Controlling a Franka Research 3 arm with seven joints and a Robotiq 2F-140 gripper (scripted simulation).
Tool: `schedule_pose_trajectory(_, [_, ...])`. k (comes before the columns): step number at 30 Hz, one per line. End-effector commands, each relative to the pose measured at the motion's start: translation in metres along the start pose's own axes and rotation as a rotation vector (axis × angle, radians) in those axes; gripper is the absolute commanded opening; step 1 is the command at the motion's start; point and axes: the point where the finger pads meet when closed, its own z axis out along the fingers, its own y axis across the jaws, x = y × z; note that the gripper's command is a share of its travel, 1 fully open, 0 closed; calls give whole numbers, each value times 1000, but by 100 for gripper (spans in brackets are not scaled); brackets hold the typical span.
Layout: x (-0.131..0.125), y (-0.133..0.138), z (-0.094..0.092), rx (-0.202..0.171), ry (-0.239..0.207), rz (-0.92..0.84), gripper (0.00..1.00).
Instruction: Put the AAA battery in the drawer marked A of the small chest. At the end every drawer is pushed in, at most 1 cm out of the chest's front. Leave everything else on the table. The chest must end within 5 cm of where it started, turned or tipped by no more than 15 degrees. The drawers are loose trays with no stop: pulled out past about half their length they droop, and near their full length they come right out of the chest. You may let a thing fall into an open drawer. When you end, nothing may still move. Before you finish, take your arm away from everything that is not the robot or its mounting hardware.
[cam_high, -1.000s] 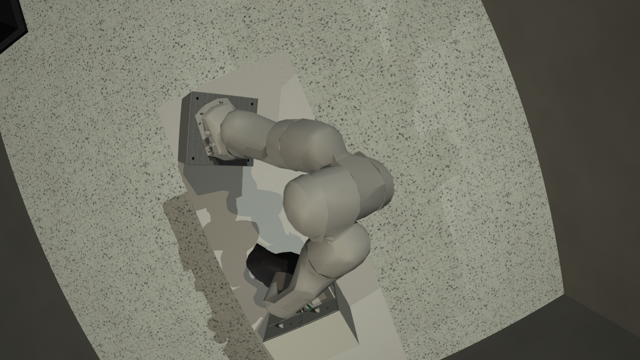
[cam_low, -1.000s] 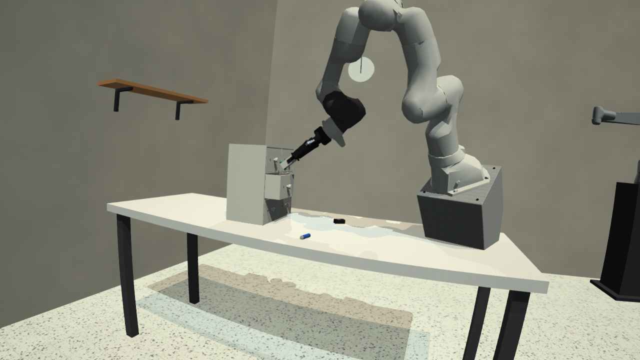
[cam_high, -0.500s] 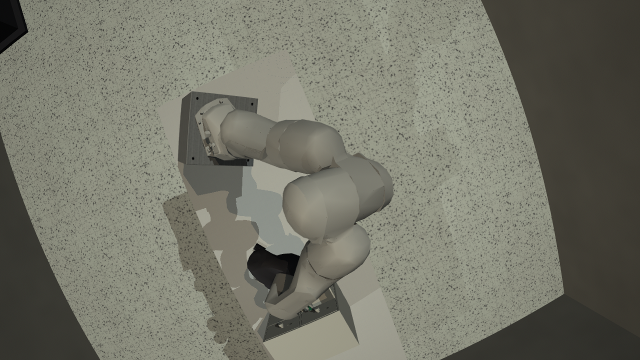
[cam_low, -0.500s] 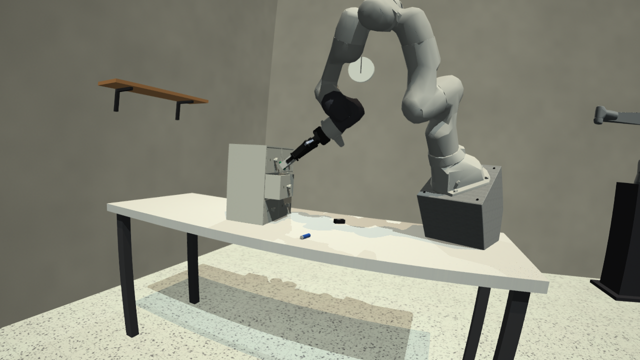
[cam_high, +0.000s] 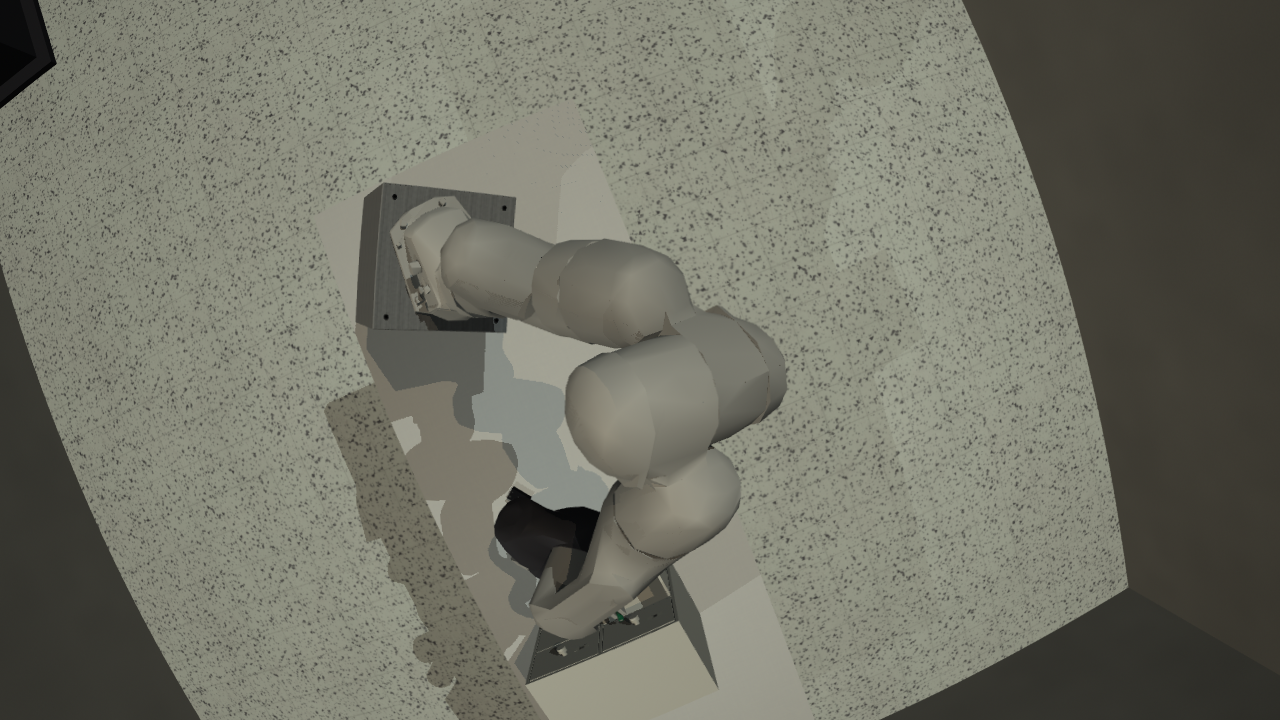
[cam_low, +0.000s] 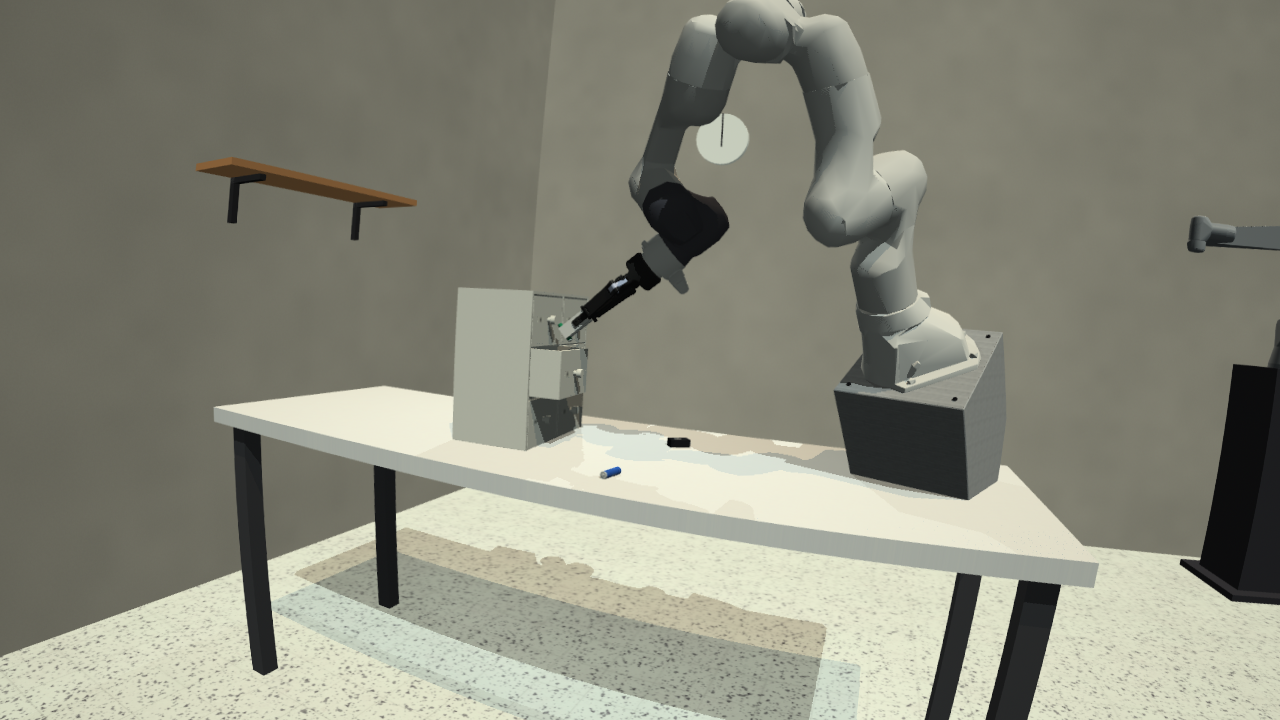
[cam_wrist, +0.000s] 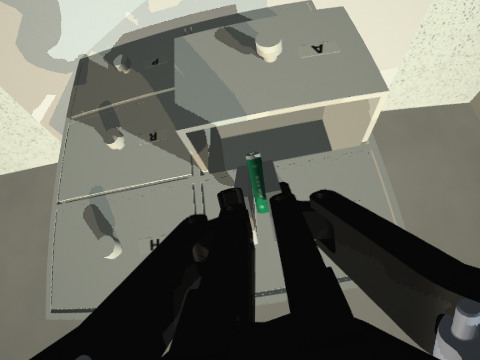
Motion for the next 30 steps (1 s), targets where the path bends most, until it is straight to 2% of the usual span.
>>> schedule_pose_trajectory(1, [1, 1, 1, -1, 3, 4, 3])
schedule_pose_trajectory(4, [1, 1, 1, -1, 3, 4, 3])
schedule_pose_trajectory(14, [1, 1, 1, -1, 3, 4, 15])
schedule_pose_trajectory(15, [1, 1, 1, -1, 3, 4, 100])
schedule_pose_trajectory(30, [1, 1, 1, -1, 3, 4, 100])
